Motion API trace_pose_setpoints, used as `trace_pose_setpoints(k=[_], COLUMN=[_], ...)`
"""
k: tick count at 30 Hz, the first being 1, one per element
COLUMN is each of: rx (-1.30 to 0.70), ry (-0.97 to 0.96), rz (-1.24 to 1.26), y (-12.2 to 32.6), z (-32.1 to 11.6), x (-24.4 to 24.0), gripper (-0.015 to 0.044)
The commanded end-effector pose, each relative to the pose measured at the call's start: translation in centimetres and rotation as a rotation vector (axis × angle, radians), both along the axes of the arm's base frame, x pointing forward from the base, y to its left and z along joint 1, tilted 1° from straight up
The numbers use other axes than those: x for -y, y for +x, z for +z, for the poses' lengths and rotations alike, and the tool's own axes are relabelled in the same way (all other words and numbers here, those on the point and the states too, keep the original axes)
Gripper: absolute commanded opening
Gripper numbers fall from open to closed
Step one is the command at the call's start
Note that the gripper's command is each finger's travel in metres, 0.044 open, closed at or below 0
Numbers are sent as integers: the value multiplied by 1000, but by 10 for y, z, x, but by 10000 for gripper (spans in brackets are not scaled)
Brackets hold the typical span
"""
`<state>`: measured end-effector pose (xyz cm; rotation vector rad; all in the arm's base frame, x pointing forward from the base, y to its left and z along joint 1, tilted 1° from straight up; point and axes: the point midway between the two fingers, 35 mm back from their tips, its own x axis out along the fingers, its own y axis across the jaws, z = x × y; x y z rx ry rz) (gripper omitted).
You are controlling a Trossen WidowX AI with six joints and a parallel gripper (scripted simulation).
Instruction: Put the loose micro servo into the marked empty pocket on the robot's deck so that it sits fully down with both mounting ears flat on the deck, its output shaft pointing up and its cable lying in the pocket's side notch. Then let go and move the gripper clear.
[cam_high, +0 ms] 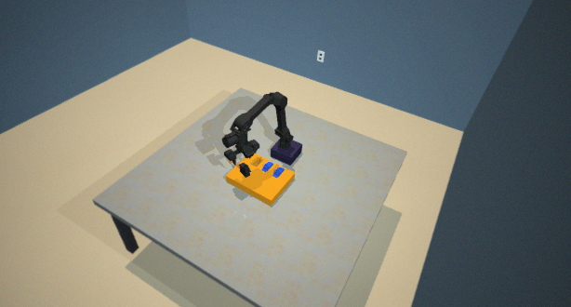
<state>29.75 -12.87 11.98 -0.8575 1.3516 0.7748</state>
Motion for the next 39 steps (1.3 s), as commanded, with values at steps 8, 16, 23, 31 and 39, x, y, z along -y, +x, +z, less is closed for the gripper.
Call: trace_pose_setpoints(k=[8, 16, 23, 31, 39], rx=[-36, -36, -36, -36, -36], ry=[0, 0, 0, 0, 0], rz=[4, 4, 4, 4, 4], y=[-9, -9, -8, -8, -8], z=[-19, -28, -39, -46, -46], x=[2, 2, 2, 2, 2], gripper=[440, 440, 440, 387, 177])
